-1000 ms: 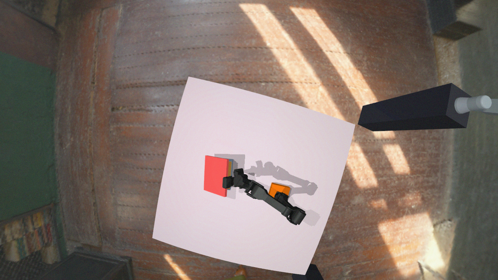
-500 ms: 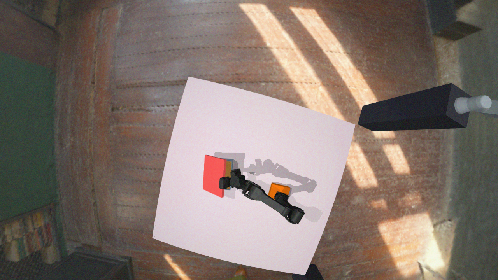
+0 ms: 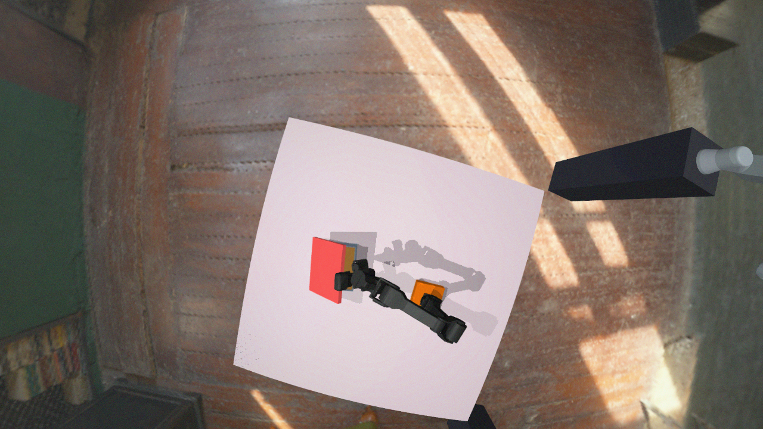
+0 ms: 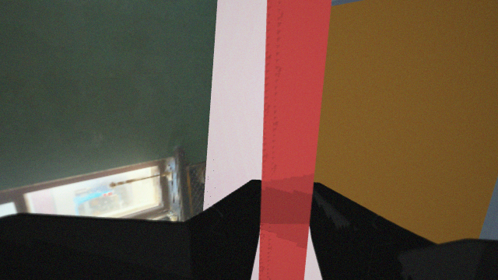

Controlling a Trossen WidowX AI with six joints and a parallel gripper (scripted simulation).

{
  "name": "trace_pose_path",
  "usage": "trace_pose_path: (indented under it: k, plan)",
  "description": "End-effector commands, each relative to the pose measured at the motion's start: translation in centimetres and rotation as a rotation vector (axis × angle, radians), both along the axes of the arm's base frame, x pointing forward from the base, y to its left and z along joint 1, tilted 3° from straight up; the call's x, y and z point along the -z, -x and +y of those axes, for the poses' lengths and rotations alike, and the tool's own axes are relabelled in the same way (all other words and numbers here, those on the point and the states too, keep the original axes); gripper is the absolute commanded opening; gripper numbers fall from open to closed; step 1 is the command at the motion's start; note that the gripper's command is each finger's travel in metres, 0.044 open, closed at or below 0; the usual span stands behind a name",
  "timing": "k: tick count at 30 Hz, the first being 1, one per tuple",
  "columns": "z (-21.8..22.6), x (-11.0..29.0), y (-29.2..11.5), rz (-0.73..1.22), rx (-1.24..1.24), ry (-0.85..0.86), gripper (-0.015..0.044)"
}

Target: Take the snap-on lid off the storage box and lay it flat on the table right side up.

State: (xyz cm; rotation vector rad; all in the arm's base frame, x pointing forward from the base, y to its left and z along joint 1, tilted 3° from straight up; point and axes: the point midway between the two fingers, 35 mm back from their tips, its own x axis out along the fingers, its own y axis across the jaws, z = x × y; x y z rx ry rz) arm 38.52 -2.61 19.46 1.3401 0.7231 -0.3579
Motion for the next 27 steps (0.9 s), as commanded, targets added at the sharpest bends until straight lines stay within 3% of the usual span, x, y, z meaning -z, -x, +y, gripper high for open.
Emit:
trace_pose_path:
  k: [1,12,27]
  plan:
    - [0.0,-1.1,-0.1,-0.012,0.004,0.0,0.0]
    - [0.1,-2.5,-0.1,-0.012,0.004,0.0,0.0]
    - [2.2,-1.6,0.8,-0.011,0.004,-0.003,0.0]
